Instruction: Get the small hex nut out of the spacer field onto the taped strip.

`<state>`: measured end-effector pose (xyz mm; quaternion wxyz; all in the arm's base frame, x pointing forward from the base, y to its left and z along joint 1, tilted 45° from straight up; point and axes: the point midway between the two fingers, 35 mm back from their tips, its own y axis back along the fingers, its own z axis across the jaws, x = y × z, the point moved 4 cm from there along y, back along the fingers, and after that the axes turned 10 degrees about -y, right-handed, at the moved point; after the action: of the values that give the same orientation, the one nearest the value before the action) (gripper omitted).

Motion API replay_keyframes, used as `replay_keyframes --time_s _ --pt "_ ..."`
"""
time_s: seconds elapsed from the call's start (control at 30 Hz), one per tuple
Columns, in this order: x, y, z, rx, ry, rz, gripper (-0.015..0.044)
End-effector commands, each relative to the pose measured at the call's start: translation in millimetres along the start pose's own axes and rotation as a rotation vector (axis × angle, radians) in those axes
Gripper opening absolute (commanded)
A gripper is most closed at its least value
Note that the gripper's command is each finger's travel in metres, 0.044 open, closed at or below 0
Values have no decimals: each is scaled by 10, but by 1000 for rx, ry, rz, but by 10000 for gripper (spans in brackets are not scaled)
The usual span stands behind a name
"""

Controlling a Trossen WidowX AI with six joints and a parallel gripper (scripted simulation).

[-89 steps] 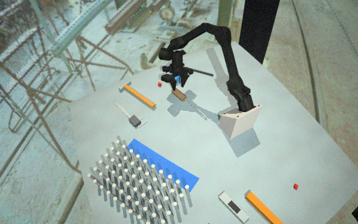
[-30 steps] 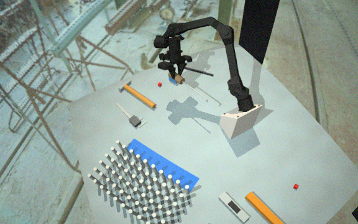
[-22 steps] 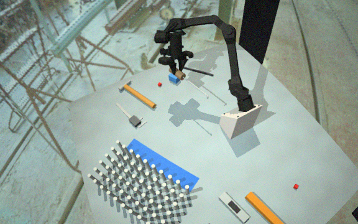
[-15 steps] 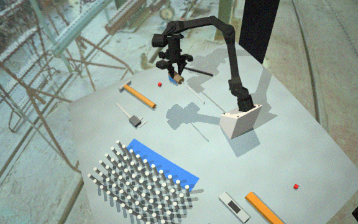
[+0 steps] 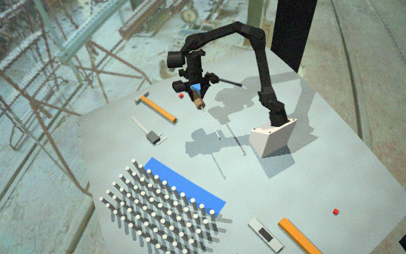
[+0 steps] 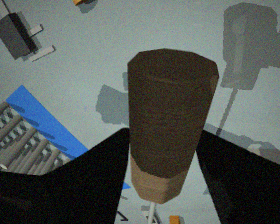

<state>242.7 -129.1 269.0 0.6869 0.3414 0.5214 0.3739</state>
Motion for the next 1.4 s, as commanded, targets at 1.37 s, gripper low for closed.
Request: replay_keyframes --time_s 1.37 --pt "1907 -385 -222 -312 -772 -150 0"
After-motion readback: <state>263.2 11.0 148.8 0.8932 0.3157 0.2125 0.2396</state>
